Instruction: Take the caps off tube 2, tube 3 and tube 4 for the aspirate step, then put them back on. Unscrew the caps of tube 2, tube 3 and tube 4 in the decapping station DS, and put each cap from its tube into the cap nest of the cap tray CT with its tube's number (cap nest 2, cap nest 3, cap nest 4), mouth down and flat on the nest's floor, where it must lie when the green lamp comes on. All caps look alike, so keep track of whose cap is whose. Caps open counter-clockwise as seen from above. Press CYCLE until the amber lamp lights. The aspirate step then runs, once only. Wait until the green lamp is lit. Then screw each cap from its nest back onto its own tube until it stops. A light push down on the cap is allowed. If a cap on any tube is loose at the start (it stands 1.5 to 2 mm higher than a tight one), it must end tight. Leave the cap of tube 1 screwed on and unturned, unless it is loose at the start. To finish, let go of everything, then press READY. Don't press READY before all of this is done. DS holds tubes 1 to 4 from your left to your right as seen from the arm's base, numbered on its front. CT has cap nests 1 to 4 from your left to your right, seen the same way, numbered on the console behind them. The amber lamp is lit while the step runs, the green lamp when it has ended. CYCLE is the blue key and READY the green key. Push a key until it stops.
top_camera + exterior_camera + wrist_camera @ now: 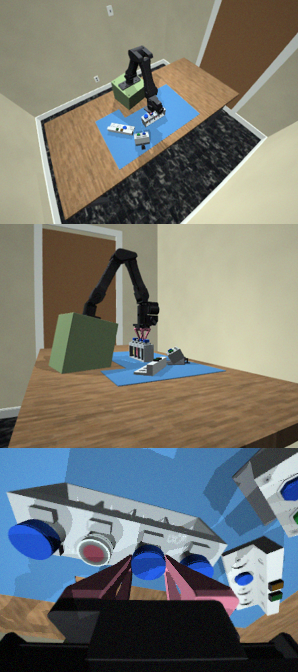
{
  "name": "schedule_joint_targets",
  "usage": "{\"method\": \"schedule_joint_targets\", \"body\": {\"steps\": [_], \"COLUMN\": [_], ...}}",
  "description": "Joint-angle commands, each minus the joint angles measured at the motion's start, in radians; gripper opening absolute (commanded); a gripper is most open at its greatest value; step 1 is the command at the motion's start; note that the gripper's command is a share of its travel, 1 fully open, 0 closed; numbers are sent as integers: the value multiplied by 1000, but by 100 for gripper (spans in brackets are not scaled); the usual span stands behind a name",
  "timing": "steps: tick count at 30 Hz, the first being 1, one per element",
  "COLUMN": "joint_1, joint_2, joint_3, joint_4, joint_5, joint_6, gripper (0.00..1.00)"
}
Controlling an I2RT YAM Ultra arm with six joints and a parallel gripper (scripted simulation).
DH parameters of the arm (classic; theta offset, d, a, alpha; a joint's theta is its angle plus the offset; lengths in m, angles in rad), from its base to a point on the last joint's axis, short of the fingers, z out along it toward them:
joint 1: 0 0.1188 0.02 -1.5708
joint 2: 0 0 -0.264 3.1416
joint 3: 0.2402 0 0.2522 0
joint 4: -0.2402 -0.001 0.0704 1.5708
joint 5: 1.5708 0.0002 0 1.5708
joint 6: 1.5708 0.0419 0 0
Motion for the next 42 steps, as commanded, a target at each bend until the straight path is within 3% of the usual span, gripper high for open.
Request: {"method": "schedule_joint_targets", "body": {"steps": [1, 9, 11, 25, 34, 35, 42], "joint_1": [1, 1, 1, 1, 1, 1, 1], "joint_2": [-6, -7, -7, -8, -8, -8, -8], "joint_3": [2, 2, 2, 2, 2, 2, 2], "joint_4": [2, 1, 1, 0, 0, 0, 0], "joint_5": [-1, -1, -1, -1, -1, -1, -1], "joint_6": [-243, -643, -643, -1343, -1374, -1374, -1374], "gripper": [0, 0, 0, 0, 0, 49, 49]}}
